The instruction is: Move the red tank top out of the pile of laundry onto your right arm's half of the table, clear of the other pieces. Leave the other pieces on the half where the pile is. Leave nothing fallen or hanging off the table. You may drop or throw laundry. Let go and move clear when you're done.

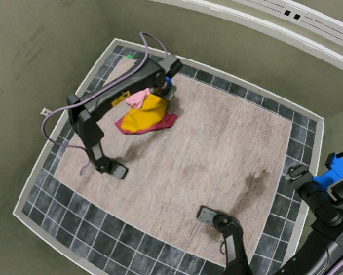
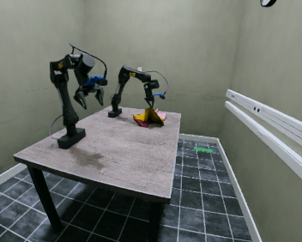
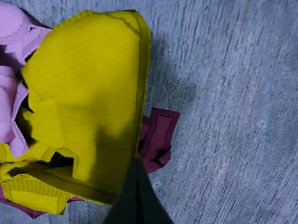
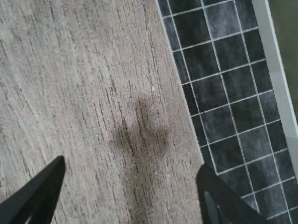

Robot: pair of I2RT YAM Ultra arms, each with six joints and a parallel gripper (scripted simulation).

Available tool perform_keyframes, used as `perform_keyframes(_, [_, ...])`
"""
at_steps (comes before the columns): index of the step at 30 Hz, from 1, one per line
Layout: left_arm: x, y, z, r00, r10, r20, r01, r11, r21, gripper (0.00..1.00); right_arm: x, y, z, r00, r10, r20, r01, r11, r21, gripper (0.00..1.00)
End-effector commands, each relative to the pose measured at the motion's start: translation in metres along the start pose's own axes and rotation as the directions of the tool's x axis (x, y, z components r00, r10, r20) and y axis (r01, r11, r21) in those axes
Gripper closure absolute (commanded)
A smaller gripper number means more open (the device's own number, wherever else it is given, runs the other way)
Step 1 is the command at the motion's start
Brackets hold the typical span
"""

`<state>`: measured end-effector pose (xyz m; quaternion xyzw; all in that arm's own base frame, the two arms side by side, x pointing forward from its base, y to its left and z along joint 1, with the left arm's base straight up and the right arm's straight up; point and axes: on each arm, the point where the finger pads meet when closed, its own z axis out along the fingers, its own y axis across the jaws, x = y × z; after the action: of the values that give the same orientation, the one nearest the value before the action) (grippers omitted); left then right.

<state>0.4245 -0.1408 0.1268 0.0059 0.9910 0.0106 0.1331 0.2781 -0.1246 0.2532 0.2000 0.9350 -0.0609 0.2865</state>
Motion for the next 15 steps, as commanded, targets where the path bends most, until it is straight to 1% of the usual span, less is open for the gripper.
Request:
perform_keyframes(1, [-0.025,0.0,-0.044,0.988,-0.001,0.156,-0.001,1.0,0.012,1.0,-0.022,0.001,-0.021,0.995,-0.006,0.099,0.007,1.0,-0.005,0.08])
perform_keyframes(3, [-0.02,0.002,-0.044,0.988,0.004,0.157,-0.004,1.0,0.0,1.0,-0.022,0.001,-0.021,0.995,-0.006,0.099,0.007,1.0,-0.005,0.08])
perform_keyframes(5, [-0.025,0.002,-0.055,0.981,0.002,0.193,-0.003,1.0,0.002,1.0,-0.022,0.001,-0.021,0.995,-0.006,0.099,0.007,1.0,-0.005,0.08])
perform_keyframes(6, [-0.021,0.003,-0.054,0.982,0.006,0.19,-0.005,1.0,-0.005,1.0,-0.022,0.001,-0.021,0.995,-0.006,0.099,0.007,1.0,-0.005,0.08])
perform_keyframes(8, [-0.028,0.002,-0.069,0.972,0.002,0.234,-0.002,1.0,0.001,1.0,-0.022,0.001,-0.021,0.995,-0.006,0.099,0.007,1.0,-0.005,0.08])
perform_keyframes(9, [-0.028,0.001,-0.071,0.97,0.005,0.243,-0.005,1.0,-0.001,1.0,-0.022,0.001,-0.021,0.995,-0.006,0.099,0.007,1.0,-0.005,0.08])
perform_keyframes(12, [-0.026,0.002,-0.072,0.969,0.006,0.246,-0.005,1.0,-0.006,1.0,-0.022,0.001,-0.021,0.995,-0.006,0.099,0.007,1.0,-0.005,0.08])
perform_keyframes(13, [-0.032,0.001,-0.076,0.965,0.004,0.264,-0.003,1.0,-0.004,1.0,-0.022,0.001,-0.021,0.995,-0.006,0.099,0.007,1.0,-0.005,0.08])
perform_keyframes(15, [-0.026,0.003,-0.081,0.963,0.007,0.27,-0.005,1.0,-0.008,1.0,-0.022,0.001,-0.021,0.995,-0.006,0.099,0.007,1.0,-0.005,0.08])
